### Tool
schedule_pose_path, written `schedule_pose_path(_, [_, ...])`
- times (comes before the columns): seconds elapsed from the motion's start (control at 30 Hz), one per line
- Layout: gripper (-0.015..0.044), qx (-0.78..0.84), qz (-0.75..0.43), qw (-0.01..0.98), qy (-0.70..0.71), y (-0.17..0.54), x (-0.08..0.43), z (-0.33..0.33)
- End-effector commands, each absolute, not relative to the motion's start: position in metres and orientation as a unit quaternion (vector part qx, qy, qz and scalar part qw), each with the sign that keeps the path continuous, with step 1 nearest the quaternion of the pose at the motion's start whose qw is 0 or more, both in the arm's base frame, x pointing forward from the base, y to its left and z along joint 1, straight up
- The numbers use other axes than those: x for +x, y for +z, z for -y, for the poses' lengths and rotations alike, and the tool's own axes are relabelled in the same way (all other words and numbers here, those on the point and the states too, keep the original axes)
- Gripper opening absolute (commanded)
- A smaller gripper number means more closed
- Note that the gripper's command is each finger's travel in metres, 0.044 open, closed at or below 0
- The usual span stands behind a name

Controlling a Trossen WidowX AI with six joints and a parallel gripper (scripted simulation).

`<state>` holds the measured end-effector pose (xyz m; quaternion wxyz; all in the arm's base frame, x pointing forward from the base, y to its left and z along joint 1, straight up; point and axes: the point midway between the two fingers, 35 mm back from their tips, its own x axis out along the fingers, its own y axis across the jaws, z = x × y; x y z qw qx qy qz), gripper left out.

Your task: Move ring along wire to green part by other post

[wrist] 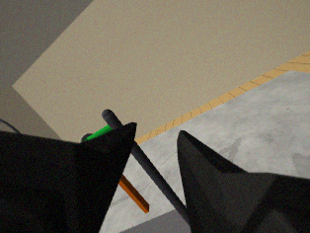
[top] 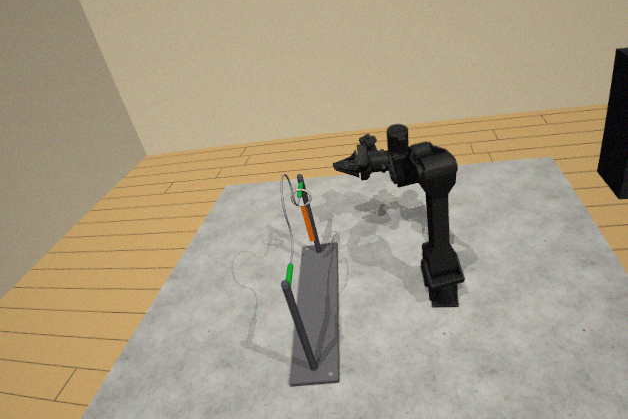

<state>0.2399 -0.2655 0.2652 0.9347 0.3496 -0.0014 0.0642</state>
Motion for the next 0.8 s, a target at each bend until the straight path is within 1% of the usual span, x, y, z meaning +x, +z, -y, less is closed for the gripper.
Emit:
schedule_pose_path(0.0, [0.0160,0.280,-0.003,0.958,0.059,0.215,0.243,0.253])
schedule_pose_path(0.27, [0.0160,0.148,-0.017,0.987,0.057,0.144,0.237,0.213])
schedule_pose_path(0.5, [0.0160,0.031,-0.034,0.997,0.062,0.096,0.224,0.164])
schedule_pose_path(0.6, [0.0160,-0.008,-0.040,0.997,0.066,0.084,0.218,0.146])
schedule_pose_path(0.77, [0.0160,-0.011,-0.041,0.997,0.067,0.083,0.218,0.145])
